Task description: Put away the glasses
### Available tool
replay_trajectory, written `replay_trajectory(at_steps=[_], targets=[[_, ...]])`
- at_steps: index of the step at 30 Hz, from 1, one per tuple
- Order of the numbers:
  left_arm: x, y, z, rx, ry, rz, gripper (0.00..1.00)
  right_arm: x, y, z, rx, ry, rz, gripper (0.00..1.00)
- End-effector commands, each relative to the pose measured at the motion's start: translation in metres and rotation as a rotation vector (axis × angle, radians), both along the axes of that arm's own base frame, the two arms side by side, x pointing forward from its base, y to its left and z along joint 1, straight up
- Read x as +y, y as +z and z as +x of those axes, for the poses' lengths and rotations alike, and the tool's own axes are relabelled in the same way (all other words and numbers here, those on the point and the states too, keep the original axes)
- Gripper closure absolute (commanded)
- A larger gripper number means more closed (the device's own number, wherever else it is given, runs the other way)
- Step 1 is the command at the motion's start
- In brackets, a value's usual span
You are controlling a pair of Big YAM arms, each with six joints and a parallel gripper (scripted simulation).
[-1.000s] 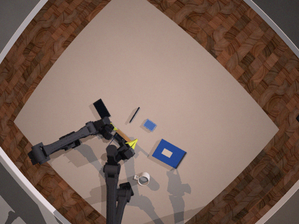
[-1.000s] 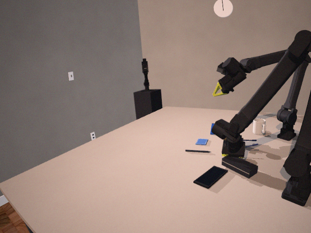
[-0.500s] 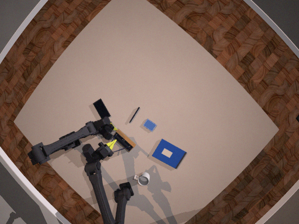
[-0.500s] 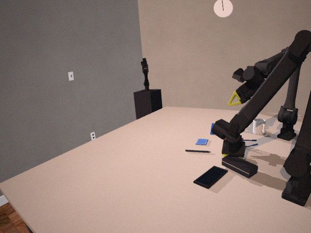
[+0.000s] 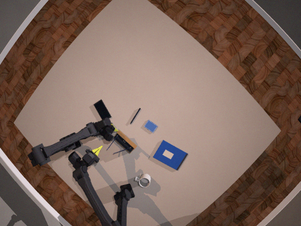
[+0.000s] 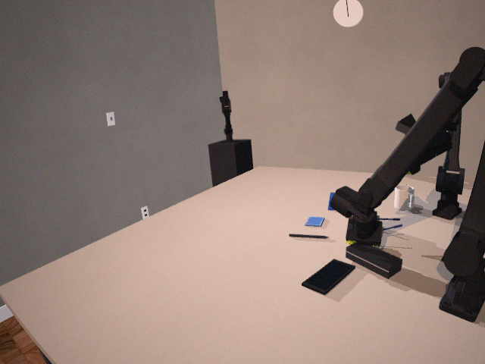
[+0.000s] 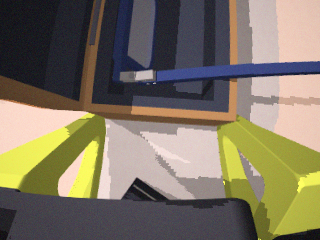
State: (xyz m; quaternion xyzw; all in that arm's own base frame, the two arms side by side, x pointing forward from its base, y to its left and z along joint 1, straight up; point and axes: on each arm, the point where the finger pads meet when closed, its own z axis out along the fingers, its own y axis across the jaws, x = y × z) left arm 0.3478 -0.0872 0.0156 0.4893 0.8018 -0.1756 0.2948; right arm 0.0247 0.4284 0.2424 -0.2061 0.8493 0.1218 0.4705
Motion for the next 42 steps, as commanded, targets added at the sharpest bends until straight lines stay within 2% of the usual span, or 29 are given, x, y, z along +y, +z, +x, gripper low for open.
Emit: replay_trajectory(at_steps=[1, 3, 4, 5, 7, 8, 11, 14, 18, 23, 30, 31, 32, 37, 42], targets=[[-0.002, -0.008, -0.008, 0.051, 0.01, -0.005, 0.43, 0.009, 0.011, -0.029, 0.002, 0.017, 0.037, 1.0], [-0.002, -0.008, -0.008, 0.051, 0.01, -0.005, 0.43, 0.004, 0.007, -0.041, -0.016, 0.036, 0.029, 1.0], [-0.002, -0.008, -0.008, 0.051, 0.01, -0.005, 0.43, -0.008, -0.023, -0.029, -0.047, 0.02, -0.037, 1.0], [-0.002, -0.008, -0.008, 0.051, 0.01, -0.005, 0.43, -0.004, -0.037, -0.015, -0.049, -0.01, -0.04, 1.0], [-0.002, -0.008, -0.008, 0.051, 0.01, -0.005, 0.43, 0.005, -0.031, -0.039, -0.031, 0.054, 0.006, 1.0], [-0.002, -0.008, -0.008, 0.051, 0.01, -0.005, 0.43, 0.005, -0.037, -0.04, -0.026, 0.052, 0.013, 1.0], [-0.002, -0.008, -0.008, 0.051, 0.01, -0.005, 0.43, 0.006, -0.055, -0.042, -0.039, 0.071, -0.009, 1.0], [-0.002, -0.008, -0.008, 0.051, 0.01, -0.005, 0.43, 0.009, -0.054, -0.034, -0.036, 0.052, 0.008, 1.0], [-0.002, -0.008, -0.008, 0.051, 0.01, -0.005, 0.43, 0.005, -0.084, -0.028, -0.044, 0.044, -0.011, 1.0], [-0.002, -0.008, -0.008, 0.051, 0.01, -0.005, 0.43, 0.004, -0.107, -0.027, -0.043, 0.044, -0.006, 1.0], [-0.002, -0.008, -0.008, 0.051, 0.01, -0.005, 0.43, 0.002, -0.119, -0.026, -0.04, 0.043, 0.0, 1.0], [-0.002, -0.008, -0.008, 0.051, 0.01, -0.005, 0.43, 0.008, -0.106, -0.032, -0.027, 0.052, 0.037, 1.0], [-0.002, -0.008, -0.008, 0.051, 0.01, -0.005, 0.43, 0.002, -0.104, -0.031, -0.023, 0.052, 0.043, 1.0], [-0.002, -0.008, -0.008, 0.051, 0.01, -0.005, 0.43, -0.005, -0.129, -0.028, -0.046, 0.052, -0.031, 1.0], [-0.002, -0.008, -0.008, 0.051, 0.01, -0.005, 0.43, -0.002, -0.138, -0.029, -0.04, 0.051, -0.013, 1.0]])
